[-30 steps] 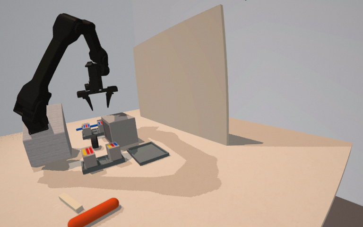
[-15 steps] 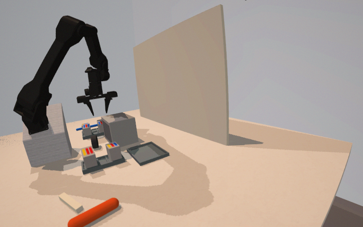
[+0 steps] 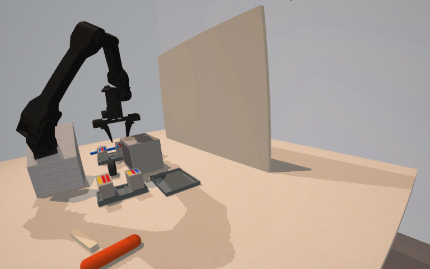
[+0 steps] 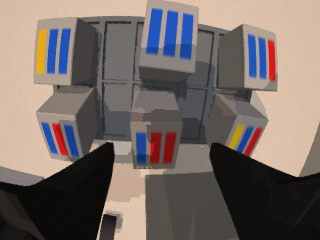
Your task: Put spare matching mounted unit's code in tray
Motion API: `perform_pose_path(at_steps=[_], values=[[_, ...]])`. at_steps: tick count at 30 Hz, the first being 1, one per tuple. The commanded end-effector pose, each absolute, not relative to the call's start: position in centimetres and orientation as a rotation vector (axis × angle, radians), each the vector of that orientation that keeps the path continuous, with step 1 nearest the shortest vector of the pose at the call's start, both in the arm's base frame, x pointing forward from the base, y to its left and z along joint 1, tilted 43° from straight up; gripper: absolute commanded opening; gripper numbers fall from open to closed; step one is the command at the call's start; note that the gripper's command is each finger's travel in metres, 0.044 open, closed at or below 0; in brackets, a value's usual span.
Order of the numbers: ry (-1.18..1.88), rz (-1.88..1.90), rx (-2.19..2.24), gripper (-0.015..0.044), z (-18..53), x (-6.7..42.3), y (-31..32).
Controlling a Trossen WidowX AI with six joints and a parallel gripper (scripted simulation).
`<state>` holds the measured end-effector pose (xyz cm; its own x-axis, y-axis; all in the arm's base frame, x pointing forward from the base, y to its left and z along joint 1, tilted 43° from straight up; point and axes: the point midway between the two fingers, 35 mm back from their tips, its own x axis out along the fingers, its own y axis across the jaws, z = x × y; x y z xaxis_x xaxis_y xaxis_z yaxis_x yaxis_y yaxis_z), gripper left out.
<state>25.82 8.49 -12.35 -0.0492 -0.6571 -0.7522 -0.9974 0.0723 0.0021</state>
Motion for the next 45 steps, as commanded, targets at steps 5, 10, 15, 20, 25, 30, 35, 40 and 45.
perform_pose_path(at_steps=[5,10,15,20,25,30,35,40,45], values=[[1.777,0.749,-1.655,0.0300,-13.4,25.6,7.3],[1.777,0.749,-1.655,0.0300,-14.0,25.5,6.7],[1.777,0.748,-1.656,0.0300,-14.6,25.4,6.2],[1.778,0.747,-1.656,0.0300,-15.2,25.3,5.6],[1.779,0.747,-1.657,0.0300,-15.8,25.2,5.0],[1.780,0.746,-1.657,0.0300,-16.3,25.1,4.5],[1.780,0.746,-1.657,0.0300,-16.4,25.1,4.4],[1.780,0.746,-1.657,0.0300,-16.4,25.1,4.4],[1.780,0.746,-1.657,0.0300,-16.4,25.1,4.4]])
